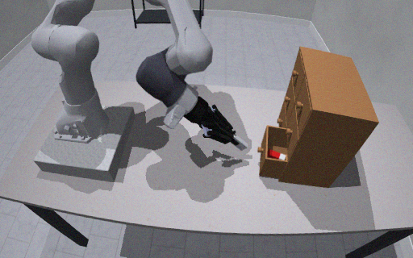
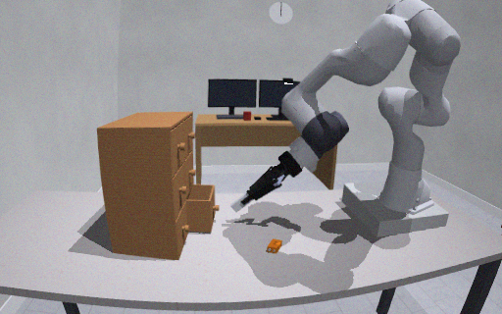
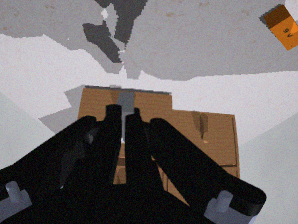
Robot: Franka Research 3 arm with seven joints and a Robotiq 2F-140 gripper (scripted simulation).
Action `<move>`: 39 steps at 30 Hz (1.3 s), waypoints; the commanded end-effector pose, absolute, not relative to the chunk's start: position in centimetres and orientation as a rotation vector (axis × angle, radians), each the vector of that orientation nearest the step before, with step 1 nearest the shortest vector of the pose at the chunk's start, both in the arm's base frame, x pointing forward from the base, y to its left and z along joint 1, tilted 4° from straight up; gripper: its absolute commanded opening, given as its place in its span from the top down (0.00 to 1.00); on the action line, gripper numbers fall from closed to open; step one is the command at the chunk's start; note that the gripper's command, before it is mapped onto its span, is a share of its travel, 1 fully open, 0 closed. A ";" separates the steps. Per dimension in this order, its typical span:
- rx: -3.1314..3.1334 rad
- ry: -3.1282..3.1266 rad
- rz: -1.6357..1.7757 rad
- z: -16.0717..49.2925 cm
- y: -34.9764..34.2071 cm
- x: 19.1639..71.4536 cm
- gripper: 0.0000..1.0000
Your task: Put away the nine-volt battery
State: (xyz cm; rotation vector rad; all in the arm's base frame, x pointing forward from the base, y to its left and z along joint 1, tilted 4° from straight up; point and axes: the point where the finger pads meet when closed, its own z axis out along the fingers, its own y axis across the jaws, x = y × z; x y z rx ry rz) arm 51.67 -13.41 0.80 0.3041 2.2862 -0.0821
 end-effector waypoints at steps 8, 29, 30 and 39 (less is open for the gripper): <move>0.359 2.260 -0.074 0.9 -13.4 51.7 1.00; 0.359 2.260 -0.074 0.9 -13.5 51.8 1.00; 0.359 2.260 -0.074 0.9 -13.5 51.8 1.00; 0.359 2.260 -0.074 0.9 -13.6 52.1 1.00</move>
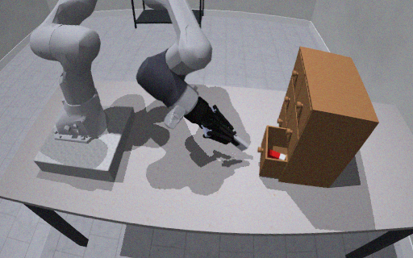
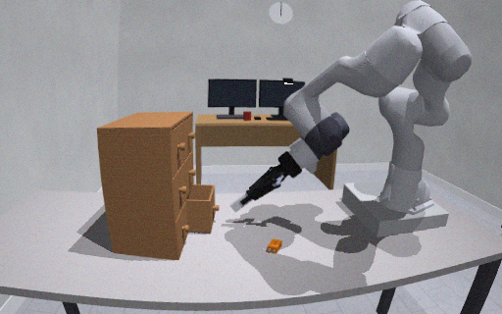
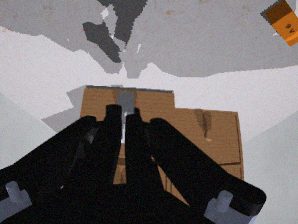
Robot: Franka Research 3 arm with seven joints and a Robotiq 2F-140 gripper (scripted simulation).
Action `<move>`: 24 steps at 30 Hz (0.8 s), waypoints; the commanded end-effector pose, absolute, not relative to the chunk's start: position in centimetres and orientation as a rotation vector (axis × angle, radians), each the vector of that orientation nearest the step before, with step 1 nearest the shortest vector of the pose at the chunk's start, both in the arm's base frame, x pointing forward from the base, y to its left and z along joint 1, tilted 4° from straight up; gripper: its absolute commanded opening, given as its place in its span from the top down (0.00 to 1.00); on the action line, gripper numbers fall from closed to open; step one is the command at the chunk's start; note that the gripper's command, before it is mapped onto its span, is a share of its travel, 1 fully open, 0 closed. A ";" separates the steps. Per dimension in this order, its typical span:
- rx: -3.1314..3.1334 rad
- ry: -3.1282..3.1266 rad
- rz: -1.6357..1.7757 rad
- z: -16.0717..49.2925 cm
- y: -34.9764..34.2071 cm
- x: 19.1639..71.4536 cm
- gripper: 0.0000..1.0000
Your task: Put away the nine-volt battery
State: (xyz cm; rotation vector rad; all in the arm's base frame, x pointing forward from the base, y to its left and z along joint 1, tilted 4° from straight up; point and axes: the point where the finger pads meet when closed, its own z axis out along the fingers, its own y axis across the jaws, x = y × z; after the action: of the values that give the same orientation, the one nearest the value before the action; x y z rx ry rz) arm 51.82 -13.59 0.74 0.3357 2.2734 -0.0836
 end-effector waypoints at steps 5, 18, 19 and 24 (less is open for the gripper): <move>0.359 2.260 -0.074 0.9 -13.7 52.5 1.00; 0.359 2.260 -0.074 0.8 -14.0 53.8 1.00; 0.359 2.260 -0.074 0.8 -14.1 53.9 1.00; 0.359 2.260 -0.074 0.8 -14.3 54.7 1.00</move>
State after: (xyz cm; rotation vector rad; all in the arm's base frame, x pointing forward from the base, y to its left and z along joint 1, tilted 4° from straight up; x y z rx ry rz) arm 54.47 -14.14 0.98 0.3499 2.2550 -0.0745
